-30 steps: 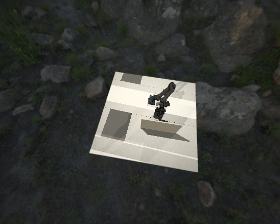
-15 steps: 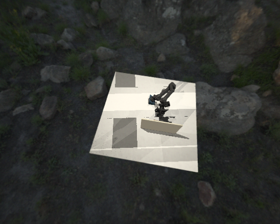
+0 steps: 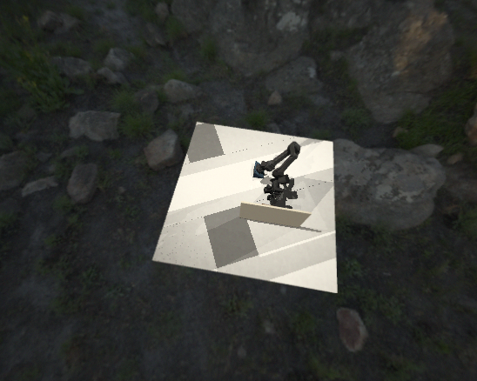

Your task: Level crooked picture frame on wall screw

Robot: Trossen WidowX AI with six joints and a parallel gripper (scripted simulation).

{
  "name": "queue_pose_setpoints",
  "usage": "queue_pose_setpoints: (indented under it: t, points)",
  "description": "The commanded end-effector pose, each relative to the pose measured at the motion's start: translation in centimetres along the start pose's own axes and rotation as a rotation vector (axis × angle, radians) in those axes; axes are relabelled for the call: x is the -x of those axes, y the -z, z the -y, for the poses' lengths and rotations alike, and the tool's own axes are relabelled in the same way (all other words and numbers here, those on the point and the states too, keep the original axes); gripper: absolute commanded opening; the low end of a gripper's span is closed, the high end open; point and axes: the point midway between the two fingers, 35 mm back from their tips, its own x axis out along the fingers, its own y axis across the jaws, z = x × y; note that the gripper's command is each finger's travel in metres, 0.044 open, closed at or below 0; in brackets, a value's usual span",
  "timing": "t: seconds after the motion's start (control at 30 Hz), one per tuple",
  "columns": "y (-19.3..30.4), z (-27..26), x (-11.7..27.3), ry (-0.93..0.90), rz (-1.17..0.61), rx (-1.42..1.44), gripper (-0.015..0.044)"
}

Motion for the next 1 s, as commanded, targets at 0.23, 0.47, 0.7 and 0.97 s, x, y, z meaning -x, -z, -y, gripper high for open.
queue_pose_setpoints:
  t: [0.23, 0.47, 0.7, 0.97]
  points:
    - [-0.1, 0.1, -1.8, -0.002, 0.003, -0.003, 0.0260]
    - [-0.1, 0.1, -2.2, -0.002, 0.003, -0.003, 0.0260]
    - [-0.1, 0.1, -2.2, -0.002, 0.003, -0.003, 0.0260]
    - [-0.1, 0.1, -2.2, -0.002, 0.003, -0.003, 0.0260]
